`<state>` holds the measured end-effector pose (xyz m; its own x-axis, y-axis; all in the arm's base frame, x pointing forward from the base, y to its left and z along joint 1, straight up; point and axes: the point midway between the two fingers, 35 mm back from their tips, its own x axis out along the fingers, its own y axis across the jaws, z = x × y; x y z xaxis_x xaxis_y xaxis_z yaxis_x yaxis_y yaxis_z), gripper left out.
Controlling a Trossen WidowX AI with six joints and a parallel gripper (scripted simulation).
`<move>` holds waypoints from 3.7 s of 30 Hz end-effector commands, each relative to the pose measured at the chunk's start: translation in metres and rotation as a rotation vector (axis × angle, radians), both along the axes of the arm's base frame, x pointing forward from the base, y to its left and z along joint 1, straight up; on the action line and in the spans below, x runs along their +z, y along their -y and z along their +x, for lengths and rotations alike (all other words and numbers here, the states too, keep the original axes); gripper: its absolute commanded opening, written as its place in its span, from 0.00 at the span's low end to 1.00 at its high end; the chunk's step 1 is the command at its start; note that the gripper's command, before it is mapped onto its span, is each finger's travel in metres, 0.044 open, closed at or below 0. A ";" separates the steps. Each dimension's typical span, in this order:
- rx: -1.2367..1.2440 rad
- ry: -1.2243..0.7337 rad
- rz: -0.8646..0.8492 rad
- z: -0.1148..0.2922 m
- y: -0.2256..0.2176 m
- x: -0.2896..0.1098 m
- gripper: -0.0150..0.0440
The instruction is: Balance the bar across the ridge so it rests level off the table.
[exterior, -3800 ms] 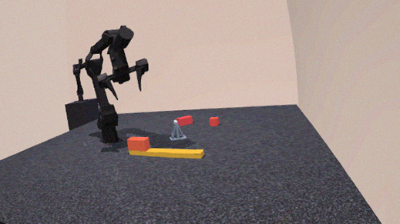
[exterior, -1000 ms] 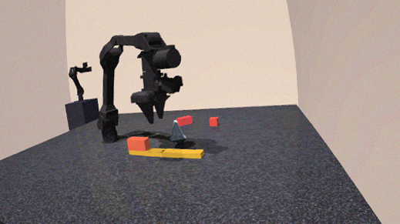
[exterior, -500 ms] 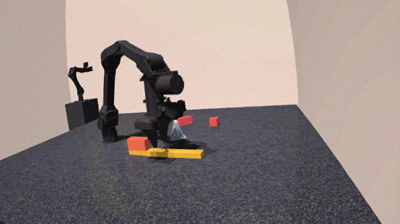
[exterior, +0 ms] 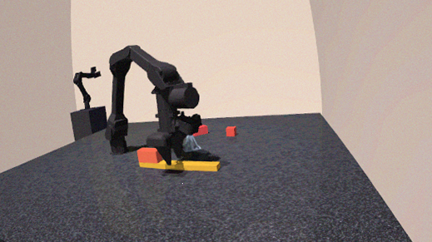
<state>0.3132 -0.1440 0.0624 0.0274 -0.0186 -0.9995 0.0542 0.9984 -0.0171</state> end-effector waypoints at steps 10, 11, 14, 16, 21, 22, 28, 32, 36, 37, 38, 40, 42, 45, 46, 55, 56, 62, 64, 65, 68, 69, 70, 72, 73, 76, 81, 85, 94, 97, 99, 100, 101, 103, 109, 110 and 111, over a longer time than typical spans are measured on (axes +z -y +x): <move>-0.003 -0.004 0.008 -0.001 -0.001 -0.014 0.79; -0.003 -0.004 0.008 -0.001 -0.001 -0.014 0.79; -0.003 -0.004 0.008 -0.001 -0.001 -0.014 0.79; -0.003 -0.004 0.008 -0.001 -0.001 -0.014 0.79; 0.000 -0.007 0.003 -0.001 -0.001 -0.014 0.70; 0.000 -0.007 0.003 -0.001 -0.001 -0.014 0.65; 0.000 -0.007 0.003 -0.001 -0.001 -0.014 0.49; 0.000 -0.007 0.003 -0.001 -0.001 -0.014 0.44; 0.000 -0.007 0.003 -0.001 0.000 -0.010 0.30; 0.000 -0.006 0.004 0.000 0.000 -0.007 0.25; 0.000 -0.006 0.004 0.000 0.000 -0.005 0.25; 0.000 -0.006 0.004 0.001 0.000 0.000 0.25; -0.001 -0.006 0.004 0.001 0.000 0.005 0.25; -0.001 -0.006 0.004 0.002 0.001 0.013 0.25; -0.001 -0.006 0.004 0.002 0.001 0.015 0.25; -0.002 -0.005 0.005 0.003 0.001 0.039 0.25; -0.002 -0.005 0.005 0.003 0.001 0.041 0.25; -0.002 -0.004 0.006 0.003 0.001 0.057 0.25; -0.002 -0.004 0.006 0.003 0.001 0.062 0.25; -0.002 -0.004 0.006 0.002 0.000 0.064 0.25; -0.002 -0.004 0.006 0.002 0.000 0.072 0.25; -0.003 -0.004 0.007 0.001 0.000 0.075 0.25; -0.003 -0.004 0.007 0.001 0.000 0.077 0.25; -0.003 -0.004 0.007 0.000 -0.001 0.083 0.25; -0.003 -0.004 0.007 0.000 -0.001 0.085 0.25; -0.003 -0.004 0.007 -0.001 -0.001 0.093 0.25; -0.003 -0.003 0.008 -0.004 -0.003 0.104 0.25; 0.015 -0.004 0.008 -0.001 -0.008 0.105 0.25; 0.124 -0.004 0.008 0.010 -0.042 0.105 0.25; 0.160 -0.004 0.007 0.013 -0.054 0.105 0.25; 0.184 -0.004 0.007 0.014 -0.061 0.105 0.25; 0.196 -0.004 0.007 0.015 -0.065 0.105 0.25; 0.207 -0.005 0.007 0.016 -0.069 0.105 0.25; 0.231 -0.005 0.007 0.017 -0.077 0.105 0.25; 0.301 -0.005 0.007 0.020 -0.100 0.105 0.25; 0.312 -0.005 0.007 0.021 -0.104 0.105 0.25; 0.324 -0.005 0.007 0.021 -0.108 0.105 0.25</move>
<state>0.3342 -0.0470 0.1665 0.0247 -0.0071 -0.9997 -0.2344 0.9721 -0.0127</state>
